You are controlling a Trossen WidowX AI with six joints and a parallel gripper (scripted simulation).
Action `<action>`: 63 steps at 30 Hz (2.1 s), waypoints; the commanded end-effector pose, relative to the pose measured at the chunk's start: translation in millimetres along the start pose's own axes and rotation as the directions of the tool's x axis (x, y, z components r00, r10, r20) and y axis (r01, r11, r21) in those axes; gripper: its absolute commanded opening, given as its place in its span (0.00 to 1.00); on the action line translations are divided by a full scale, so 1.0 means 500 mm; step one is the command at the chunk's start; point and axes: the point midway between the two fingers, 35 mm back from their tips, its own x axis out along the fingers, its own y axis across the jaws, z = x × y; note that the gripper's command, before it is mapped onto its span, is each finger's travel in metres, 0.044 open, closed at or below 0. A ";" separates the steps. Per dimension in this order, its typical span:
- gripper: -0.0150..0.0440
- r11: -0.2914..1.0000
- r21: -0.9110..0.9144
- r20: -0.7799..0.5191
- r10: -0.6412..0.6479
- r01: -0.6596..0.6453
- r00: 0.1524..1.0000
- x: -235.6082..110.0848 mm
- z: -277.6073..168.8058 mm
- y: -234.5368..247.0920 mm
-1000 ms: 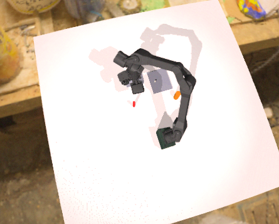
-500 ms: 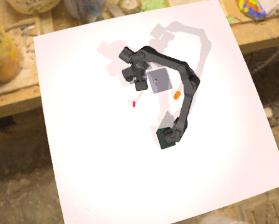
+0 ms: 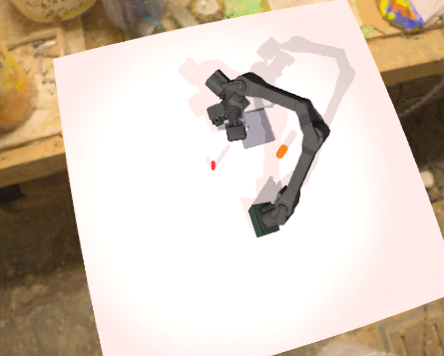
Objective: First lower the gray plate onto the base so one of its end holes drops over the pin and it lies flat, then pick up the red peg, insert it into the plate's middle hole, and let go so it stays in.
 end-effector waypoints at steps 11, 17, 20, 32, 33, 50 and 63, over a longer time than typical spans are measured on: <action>0.25 1.000 0.031 -0.010 -0.001 0.001 1.000 0.040 -0.081 -0.006; 0.25 0.999 0.045 -0.014 -0.001 0.002 1.000 0.057 -0.117 -0.006; 0.25 0.999 0.052 -0.018 -0.001 0.002 1.000 0.065 -0.135 -0.005; 0.25 0.997 0.077 -0.033 0.000 0.002 0.999 0.094 -0.198 0.003; 0.25 0.997 0.077 -0.033 0.000 0.002 0.999 0.094 -0.198 0.003; 0.25 0.997 0.077 -0.033 0.000 0.002 0.999 0.094 -0.198 0.003; 0.25 0.997 0.077 -0.033 0.000 0.002 0.999 0.098 -0.199 0.003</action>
